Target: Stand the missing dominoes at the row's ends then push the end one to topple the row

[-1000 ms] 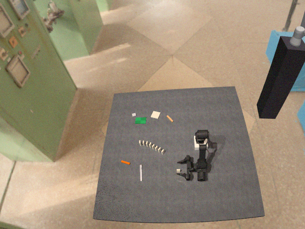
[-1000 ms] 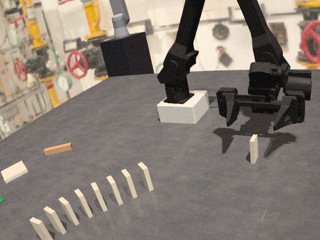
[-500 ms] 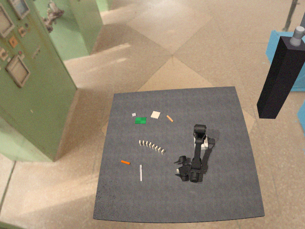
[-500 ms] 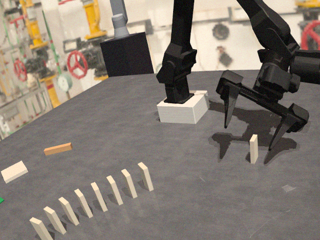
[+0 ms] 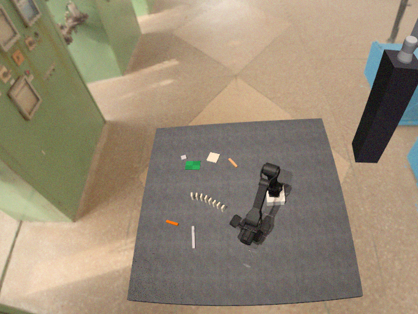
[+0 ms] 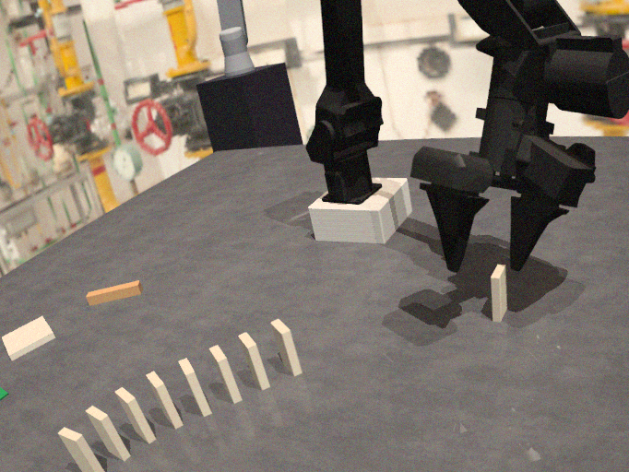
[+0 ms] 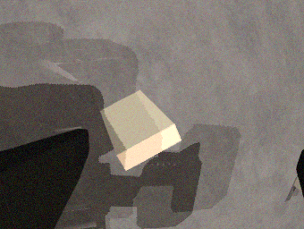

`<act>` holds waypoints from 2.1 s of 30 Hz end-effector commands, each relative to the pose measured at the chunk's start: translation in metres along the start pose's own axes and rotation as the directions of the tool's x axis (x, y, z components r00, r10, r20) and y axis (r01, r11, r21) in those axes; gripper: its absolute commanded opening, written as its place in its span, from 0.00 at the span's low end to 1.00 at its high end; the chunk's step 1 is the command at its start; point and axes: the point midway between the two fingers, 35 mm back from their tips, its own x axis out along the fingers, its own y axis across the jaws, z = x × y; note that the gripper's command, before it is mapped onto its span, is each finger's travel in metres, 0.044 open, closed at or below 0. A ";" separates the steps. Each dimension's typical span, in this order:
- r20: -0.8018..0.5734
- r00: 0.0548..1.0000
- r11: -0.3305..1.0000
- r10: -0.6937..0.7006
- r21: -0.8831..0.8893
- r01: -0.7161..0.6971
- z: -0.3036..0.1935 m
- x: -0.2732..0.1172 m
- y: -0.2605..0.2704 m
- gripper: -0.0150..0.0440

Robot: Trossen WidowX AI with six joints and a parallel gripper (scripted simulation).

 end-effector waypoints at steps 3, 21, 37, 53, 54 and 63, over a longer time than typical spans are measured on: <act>0.000 0.914 0.817 0.406 -0.449 -0.362 0.000 -0.046 -0.017 1.00; 0.000 0.914 0.817 0.406 -0.449 -0.362 0.001 0.001 0.003 1.00; 0.000 0.914 0.817 0.406 -0.449 -0.363 -0.001 0.027 0.015 1.00; 0.000 0.914 0.817 0.406 -0.449 -0.363 -0.001 0.027 0.015 0.44; 0.000 0.914 0.817 0.406 -0.449 -0.363 -0.001 0.027 0.015 0.44; 0.000 0.914 0.817 0.405 -0.448 -0.362 0.006 -0.009 -0.002 0.44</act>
